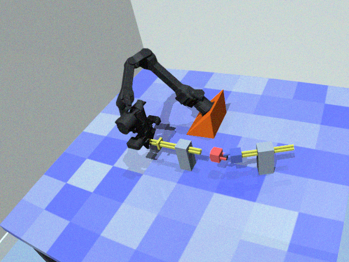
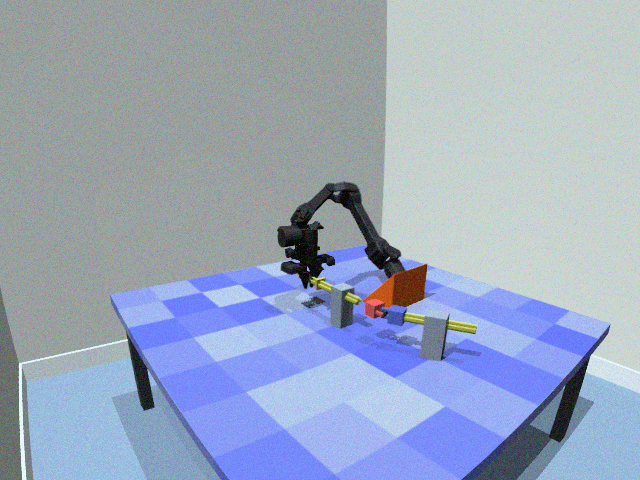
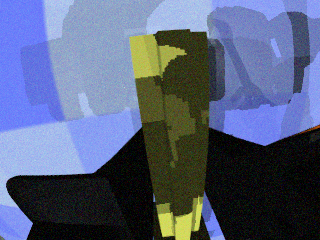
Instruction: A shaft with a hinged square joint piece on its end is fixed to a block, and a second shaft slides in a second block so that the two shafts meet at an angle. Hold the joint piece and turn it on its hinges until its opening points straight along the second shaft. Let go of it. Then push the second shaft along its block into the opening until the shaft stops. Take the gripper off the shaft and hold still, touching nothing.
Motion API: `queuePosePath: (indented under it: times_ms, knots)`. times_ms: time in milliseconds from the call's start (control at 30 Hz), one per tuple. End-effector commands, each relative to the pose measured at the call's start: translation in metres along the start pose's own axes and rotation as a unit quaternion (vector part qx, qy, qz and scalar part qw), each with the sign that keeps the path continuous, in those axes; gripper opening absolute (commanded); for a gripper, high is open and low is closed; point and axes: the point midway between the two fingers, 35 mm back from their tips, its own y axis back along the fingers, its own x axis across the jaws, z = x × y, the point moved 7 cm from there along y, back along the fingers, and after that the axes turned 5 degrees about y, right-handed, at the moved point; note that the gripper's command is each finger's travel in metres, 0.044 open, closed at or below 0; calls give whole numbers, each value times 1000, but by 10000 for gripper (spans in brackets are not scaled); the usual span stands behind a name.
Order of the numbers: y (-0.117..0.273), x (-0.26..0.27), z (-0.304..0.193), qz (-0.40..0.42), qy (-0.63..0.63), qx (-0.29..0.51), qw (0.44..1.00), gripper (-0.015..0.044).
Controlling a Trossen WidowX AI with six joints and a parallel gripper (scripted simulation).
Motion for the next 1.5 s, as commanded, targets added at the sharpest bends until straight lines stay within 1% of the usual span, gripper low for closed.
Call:
queuePosePath:
  times_ms: [0, 1467]
  knots:
    - [0, 1, -7, 0, 0, 1, 1000, 0]
    - [0, 7, -76, 0, 1, 3, 1000, 0]
